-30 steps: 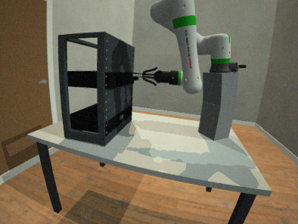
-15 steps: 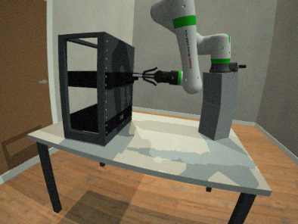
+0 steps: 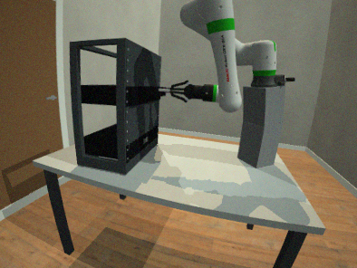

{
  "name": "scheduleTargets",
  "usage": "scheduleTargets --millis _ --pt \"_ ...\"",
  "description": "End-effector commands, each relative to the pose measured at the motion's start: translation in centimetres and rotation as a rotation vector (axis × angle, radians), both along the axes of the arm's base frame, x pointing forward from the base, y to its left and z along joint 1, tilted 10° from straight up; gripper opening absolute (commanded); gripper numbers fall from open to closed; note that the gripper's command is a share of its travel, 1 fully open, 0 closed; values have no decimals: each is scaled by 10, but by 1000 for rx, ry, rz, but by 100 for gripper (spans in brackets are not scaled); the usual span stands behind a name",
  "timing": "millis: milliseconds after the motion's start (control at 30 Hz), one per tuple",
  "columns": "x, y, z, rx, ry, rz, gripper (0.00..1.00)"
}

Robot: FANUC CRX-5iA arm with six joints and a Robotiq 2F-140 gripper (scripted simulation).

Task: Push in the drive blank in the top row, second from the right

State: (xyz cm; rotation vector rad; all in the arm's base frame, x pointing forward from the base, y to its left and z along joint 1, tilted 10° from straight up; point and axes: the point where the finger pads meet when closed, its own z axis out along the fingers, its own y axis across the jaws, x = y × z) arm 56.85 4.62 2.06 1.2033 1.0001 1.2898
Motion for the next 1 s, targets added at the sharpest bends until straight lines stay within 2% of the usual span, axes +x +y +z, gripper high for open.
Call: scheduleTargets --millis 0,967 --pt "4 0 1 0 -1 0 10" --pt "18 -1 3 0 -1 0 10"
